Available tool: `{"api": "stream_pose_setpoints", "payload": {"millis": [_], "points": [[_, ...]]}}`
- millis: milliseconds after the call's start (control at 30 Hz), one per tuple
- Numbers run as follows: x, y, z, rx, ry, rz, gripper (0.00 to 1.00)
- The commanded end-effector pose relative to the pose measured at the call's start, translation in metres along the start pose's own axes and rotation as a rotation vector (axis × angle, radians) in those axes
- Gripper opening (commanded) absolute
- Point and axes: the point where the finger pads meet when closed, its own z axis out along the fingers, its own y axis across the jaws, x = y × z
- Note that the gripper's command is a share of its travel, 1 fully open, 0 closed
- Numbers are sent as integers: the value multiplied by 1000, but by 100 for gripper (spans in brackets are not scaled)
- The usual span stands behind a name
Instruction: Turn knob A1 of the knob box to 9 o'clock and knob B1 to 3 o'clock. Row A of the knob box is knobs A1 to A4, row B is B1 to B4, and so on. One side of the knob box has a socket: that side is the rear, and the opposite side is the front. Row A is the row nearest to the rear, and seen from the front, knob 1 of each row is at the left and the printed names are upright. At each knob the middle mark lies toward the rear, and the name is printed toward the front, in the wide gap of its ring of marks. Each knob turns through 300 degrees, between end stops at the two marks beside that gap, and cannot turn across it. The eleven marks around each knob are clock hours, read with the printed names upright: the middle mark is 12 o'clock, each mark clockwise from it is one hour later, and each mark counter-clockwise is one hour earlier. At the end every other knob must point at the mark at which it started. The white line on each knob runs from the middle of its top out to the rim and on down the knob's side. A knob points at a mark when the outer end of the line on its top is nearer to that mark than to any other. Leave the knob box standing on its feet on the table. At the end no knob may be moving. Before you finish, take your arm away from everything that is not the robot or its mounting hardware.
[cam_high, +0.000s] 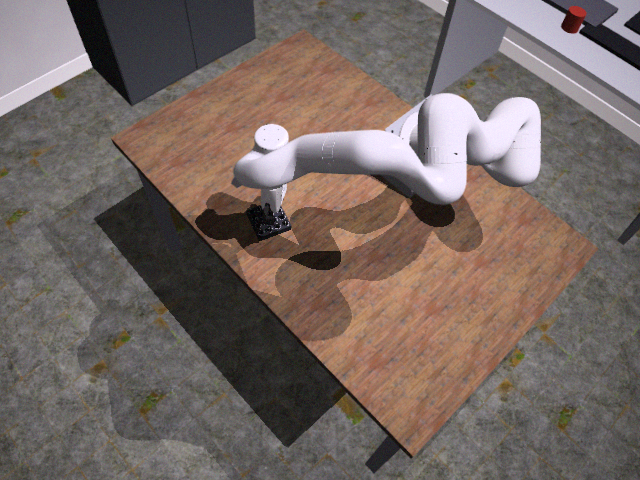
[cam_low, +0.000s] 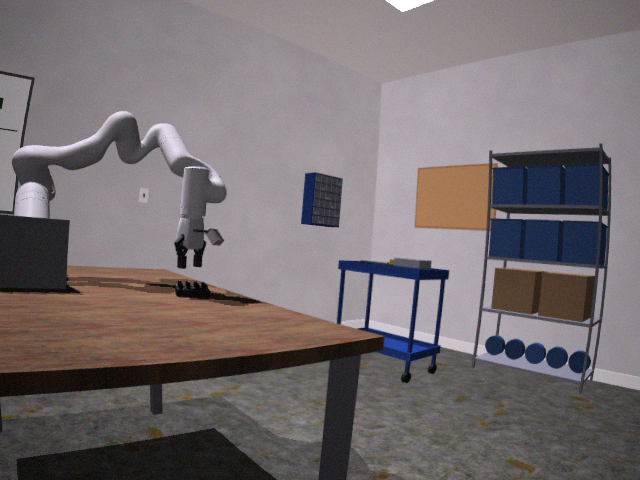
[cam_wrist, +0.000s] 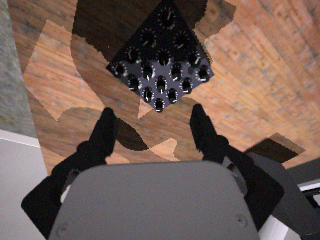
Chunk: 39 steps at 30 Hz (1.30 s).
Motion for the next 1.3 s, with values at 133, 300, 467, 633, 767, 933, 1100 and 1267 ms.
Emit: {"api": "stream_pose_setpoints", "payload": {"millis": [133,300,467,633,767,933,1100,1267], "points": [[10,-14,-4,-12,-8,292,100],[14,-21,-5,-13,-7,428,100],[19,-30,-7,-15,-5,600,100],[23,-38,-9,-16,-4,772,100],[26,-43,-10,-17,-3,881,100],[27,-45,-11,-18,-2,914,100],[27,-45,-11,-18,-2,920,19],[27,-45,-11,-18,-2,920,19]]}}
